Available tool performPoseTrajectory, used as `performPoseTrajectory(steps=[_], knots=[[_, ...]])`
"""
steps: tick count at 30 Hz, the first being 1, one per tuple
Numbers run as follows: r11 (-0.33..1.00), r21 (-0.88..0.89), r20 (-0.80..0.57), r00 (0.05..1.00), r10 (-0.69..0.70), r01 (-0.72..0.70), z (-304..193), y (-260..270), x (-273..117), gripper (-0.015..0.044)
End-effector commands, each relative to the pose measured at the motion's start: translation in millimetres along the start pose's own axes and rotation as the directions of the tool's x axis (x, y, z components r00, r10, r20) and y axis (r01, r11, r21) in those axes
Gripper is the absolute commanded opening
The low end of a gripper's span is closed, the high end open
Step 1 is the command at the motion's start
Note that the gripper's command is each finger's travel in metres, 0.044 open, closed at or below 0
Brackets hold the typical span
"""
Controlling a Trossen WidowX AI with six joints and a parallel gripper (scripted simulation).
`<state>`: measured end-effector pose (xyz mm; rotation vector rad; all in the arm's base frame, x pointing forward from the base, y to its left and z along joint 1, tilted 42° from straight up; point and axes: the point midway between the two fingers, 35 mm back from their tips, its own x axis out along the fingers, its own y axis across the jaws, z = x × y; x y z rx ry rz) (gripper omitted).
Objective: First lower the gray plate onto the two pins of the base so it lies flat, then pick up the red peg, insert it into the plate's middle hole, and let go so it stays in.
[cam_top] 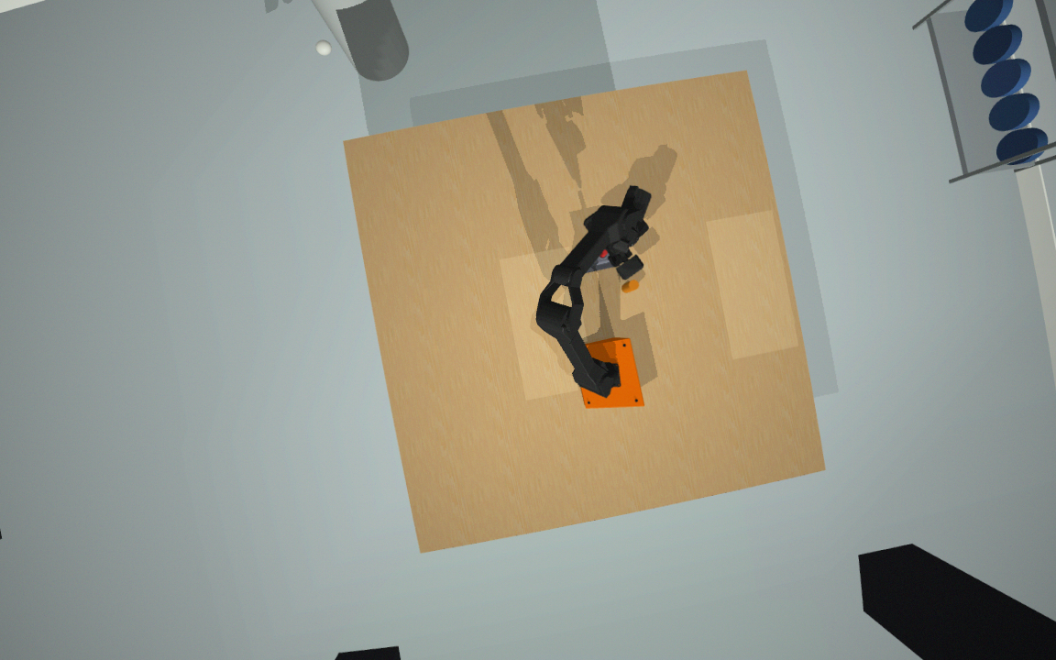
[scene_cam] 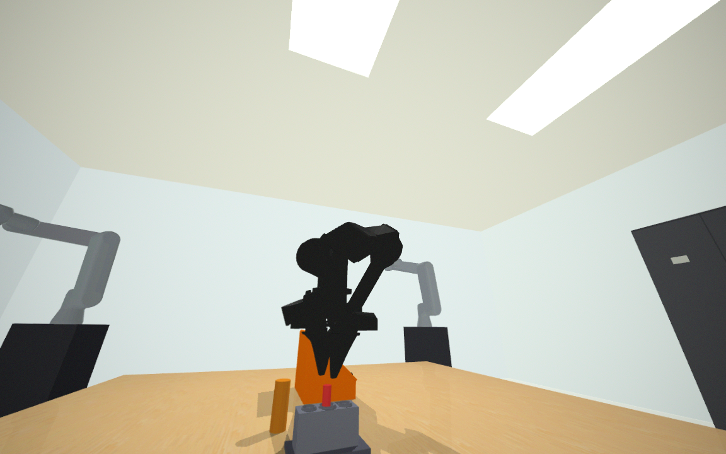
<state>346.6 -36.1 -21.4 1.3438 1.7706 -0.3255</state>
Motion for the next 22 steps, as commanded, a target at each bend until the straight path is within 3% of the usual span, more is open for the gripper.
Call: performPoseTrajectory(steps=[1, 22], knots=[[1.000, -0.001, -0.002, 1.000, -0.001, 0.001, 0, 0, -3, 0.0150], [1.000, -0.001, -0.002, 1.000, -0.001, 0.001, -1, 2, -20, 0.0150]])
